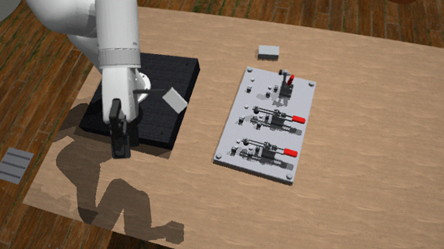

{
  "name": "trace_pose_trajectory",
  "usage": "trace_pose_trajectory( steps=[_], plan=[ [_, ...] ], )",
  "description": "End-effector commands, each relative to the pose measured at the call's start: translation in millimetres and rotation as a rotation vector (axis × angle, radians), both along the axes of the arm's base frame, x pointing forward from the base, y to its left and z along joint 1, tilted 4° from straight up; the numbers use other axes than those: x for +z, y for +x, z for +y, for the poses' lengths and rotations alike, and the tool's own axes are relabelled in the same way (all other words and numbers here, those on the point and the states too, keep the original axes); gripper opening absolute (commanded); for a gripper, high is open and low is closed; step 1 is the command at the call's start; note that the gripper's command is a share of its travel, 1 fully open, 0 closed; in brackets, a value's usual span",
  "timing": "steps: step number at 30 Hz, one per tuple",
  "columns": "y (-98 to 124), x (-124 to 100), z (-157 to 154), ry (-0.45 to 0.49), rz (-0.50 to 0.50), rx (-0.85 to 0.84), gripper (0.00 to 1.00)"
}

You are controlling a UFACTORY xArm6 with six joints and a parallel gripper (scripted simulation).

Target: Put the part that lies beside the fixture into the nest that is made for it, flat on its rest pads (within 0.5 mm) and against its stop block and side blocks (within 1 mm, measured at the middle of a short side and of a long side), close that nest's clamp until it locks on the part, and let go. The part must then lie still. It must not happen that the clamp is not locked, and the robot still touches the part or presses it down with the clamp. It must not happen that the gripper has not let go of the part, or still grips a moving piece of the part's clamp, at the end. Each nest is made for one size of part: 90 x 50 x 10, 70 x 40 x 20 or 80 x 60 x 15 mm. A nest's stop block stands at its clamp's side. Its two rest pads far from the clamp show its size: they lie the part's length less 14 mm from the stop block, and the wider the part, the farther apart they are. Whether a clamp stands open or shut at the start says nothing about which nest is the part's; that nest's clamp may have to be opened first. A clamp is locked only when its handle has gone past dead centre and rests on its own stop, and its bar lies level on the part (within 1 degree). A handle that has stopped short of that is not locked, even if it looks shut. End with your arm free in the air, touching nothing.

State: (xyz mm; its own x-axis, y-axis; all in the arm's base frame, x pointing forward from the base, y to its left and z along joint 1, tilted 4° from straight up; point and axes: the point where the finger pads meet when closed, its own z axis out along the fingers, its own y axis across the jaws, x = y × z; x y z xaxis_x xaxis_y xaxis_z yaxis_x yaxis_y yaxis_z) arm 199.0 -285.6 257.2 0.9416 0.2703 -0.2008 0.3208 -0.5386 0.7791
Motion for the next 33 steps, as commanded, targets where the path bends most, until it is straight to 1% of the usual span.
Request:
trace_pose_trajectory(
  steps=[1, 19, 21, 25, 27, 28, 29, 31, 33],
  plan=[
    [0.5, 1.6, -0.4, -0.002, -0.002, 0.0, 1.0],
    [1.4, 1.4, -0.1, 0.003, -0.005, -0.002, 1.0],
    [7.0, -0.2, 1.2, 0.035, -0.02, -0.014, 1.0],
    [35.6, -10.3, 10.9, 0.187, -0.079, -0.078, 1.0],
    [41.2, -12.7, 13.3, 0.215, -0.088, -0.091, 1.0],
    [51.4, -17.2, 18.1, 0.265, -0.101, -0.114, 1.0],
    [54.9, -18.8, 19.9, 0.282, -0.105, -0.122, 1.0],
    [68.6, -25.5, 27.7, 0.348, -0.118, -0.153, 1.0],
    [70.2, -26.3, 28.6, 0.355, -0.119, -0.157, 1.0]
  ],
)
